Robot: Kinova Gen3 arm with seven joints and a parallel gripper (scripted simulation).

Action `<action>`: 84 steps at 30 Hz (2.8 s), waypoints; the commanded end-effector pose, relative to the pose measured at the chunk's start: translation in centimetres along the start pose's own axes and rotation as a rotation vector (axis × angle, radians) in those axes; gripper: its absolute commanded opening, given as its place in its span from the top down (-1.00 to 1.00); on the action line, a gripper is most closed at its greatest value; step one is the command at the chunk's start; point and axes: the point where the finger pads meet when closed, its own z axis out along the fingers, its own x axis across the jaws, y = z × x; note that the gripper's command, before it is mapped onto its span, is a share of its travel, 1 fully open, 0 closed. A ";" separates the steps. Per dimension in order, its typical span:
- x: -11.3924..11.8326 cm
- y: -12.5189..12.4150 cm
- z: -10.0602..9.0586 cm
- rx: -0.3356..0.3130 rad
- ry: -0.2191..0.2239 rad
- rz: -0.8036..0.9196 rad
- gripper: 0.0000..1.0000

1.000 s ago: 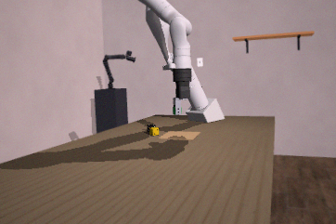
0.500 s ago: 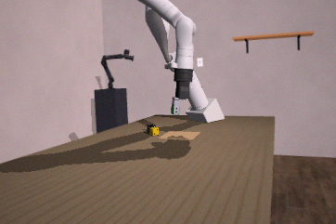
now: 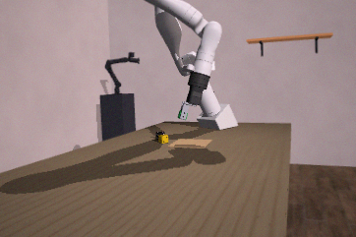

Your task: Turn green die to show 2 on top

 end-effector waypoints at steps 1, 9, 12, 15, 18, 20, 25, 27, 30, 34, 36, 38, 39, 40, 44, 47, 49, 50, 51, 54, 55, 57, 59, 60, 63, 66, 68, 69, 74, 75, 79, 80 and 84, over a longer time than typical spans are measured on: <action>0.3 2.0 0.3 0.026 0.013 -0.062 -0.14; 0.3 2.1 0.3 0.200 0.005 -0.064 -0.14; 0.3 2.1 0.3 0.305 0.002 -0.064 -0.14; 0.3 2.2 0.3 0.410 -0.002 -0.065 -0.14; 0.3 2.2 0.2 0.508 -0.007 -0.066 -0.14; 0.3 2.2 0.3 0.539 -0.006 -0.066 -0.14; 0.3 2.3 0.2 0.644 -0.011 -0.067 -0.14; 0.3 2.3 0.2 0.687 -0.013 -0.067 -0.14; 0.2 2.3 0.2 0.734 -0.018 -0.068 -0.14; 0.2 2.3 0.1 0.769 -0.023 -0.069 -0.14; 0.2 2.3 0.1 0.777 -0.024 -0.069 -0.14; 0.2 2.3 0.1 0.777 -0.024 -0.069 -0.14; 0.2 2.3 0.1 0.779 -0.025 -0.069 -0.14; 0.2 2.3 0.1 0.780 -0.025 -0.069 -0.14; 0.2 2.3 0.1 0.780 -0.025 -0.069 -0.14; 0.2 2.4 0.2 0.780 -0.021 -0.069 -0.14; 0.2 2.4 0.5 0.779 -0.016 -0.067 -0.14; 0.2 2.5 0.6 0.779 -0.014 -0.067 -0.14; 0.2 2.5 0.8 0.779 -0.014 -0.067 -0.14; 0.2 2.7 1.3 0.779 -0.014 -0.067 -0.14; 0.2 2.7 1.3 0.779 -0.014 -0.067 -0.14; 0.3 2.8 1.8 0.779 -0.014 -0.067 -0.14; 0.3 3.0 2.4 0.779 -0.014 -0.067 -0.14; 0.3 3.1 2.7 0.779 -0.014 -0.067 -0.14; 0.4 3.4 3.7 0.779 -0.014 -0.067 -0.14; 0.4 3.7 4.7 0.779 -0.014 -0.067 -0.14; 0.4 3.9 5.3 0.779 -0.014 -0.067 -0.14; 0.5 4.0 5.6 0.779 -0.014 -0.067 -0.14; 0.5 4.2 6.2 0.779 -0.014 -0.067 -0.14; 0.5 4.2 6.4 0.779 -0.014 -0.067 -0.14; 0.5 4.3 6.7 0.779 -0.014 -0.067 -0.14; 0.5 4.3 6.7 0.779 -0.014 -0.067 -0.14; 0.5 4.4 6.7 0.779 -0.014 -0.067 -0.14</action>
